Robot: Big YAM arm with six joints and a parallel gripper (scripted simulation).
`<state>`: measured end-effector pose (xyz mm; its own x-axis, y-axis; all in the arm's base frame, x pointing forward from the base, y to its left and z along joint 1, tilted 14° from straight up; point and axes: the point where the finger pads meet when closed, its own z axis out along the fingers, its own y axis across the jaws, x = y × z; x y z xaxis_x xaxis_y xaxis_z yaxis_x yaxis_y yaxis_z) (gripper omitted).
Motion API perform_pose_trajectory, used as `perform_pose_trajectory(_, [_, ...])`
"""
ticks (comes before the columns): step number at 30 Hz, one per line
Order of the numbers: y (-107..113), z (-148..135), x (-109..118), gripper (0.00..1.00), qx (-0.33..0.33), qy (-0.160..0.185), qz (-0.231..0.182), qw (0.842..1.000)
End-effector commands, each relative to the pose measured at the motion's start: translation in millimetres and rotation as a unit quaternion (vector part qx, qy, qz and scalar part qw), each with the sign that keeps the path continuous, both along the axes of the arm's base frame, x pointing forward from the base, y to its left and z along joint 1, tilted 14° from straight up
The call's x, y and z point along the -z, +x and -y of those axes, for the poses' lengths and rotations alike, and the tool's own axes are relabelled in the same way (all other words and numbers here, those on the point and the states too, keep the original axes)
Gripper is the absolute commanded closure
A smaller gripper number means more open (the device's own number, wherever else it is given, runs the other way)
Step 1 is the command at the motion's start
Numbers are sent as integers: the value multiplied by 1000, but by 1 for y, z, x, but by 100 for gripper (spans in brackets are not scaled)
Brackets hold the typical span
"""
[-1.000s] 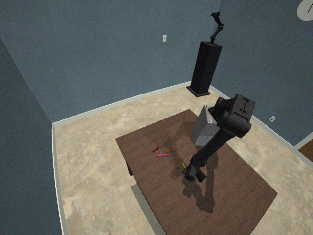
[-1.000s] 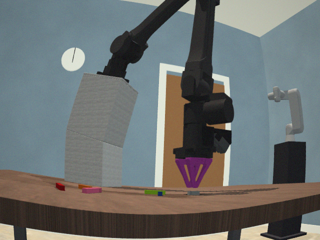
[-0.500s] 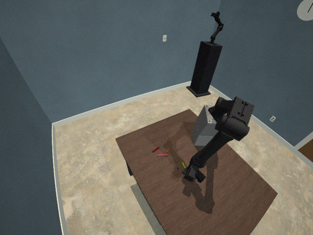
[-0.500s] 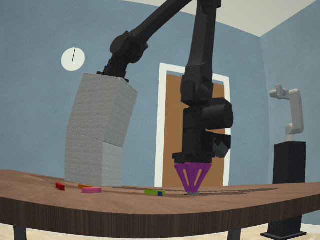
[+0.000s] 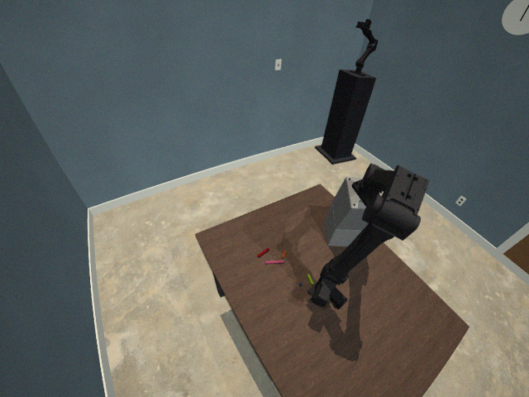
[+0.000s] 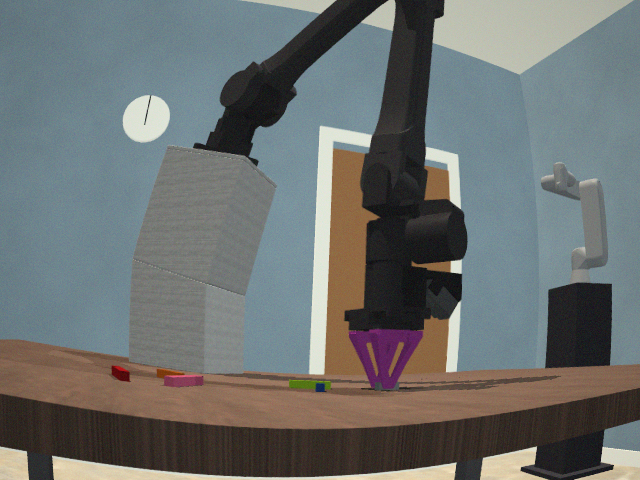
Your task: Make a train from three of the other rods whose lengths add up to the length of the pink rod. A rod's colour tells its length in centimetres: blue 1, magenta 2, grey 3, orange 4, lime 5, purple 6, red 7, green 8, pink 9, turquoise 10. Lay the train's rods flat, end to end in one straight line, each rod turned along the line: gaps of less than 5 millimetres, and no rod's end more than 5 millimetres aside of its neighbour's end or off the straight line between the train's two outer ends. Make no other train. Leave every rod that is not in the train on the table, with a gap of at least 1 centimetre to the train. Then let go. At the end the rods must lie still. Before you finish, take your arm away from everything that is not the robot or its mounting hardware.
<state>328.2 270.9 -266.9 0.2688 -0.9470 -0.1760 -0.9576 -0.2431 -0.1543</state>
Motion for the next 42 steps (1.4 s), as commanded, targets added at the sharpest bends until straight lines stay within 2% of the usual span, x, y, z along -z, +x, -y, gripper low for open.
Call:
perform_pose_trajectory(1, [0, -3, 3, 76, 2, 4, 3, 1000])
perform_pose_trajectory(29, [0, -3, 3, 76, 2, 4, 3, 1000])
perform_pose_trajectory(30, [0, -3, 3, 95, 2, 4, 3, 1000])
perform_pose_trajectory(42, [0, -3, 3, 95, 1, 4, 3, 1000])
